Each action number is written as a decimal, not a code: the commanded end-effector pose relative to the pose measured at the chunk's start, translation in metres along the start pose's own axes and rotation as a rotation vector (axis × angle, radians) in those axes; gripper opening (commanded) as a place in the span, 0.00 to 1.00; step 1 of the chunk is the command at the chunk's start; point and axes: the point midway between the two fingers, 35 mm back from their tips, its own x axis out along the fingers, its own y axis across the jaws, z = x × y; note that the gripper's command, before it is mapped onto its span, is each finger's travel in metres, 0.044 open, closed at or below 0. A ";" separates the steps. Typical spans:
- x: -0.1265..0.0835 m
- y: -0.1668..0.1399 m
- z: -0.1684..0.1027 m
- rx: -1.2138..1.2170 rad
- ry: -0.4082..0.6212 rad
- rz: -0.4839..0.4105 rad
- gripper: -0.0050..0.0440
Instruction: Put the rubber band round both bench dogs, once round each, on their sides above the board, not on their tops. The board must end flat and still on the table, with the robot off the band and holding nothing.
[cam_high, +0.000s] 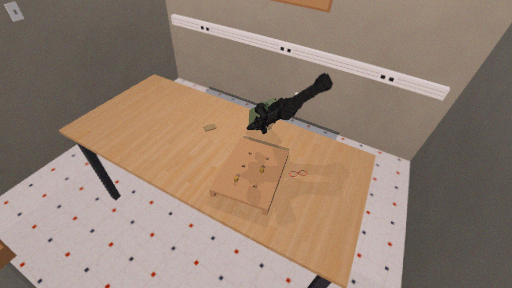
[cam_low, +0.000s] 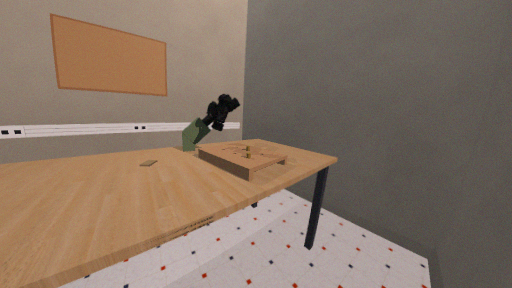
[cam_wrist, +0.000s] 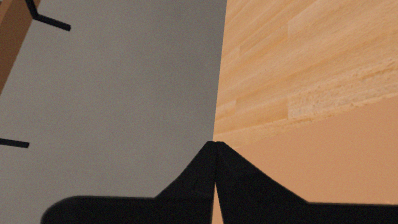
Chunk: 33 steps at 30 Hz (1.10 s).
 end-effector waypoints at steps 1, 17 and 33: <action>-0.001 0.004 -0.002 0.002 0.005 0.009 0.10; -0.001 0.004 -0.002 0.002 0.005 0.009 0.10; -0.002 0.017 -0.040 -0.194 0.095 -0.016 0.27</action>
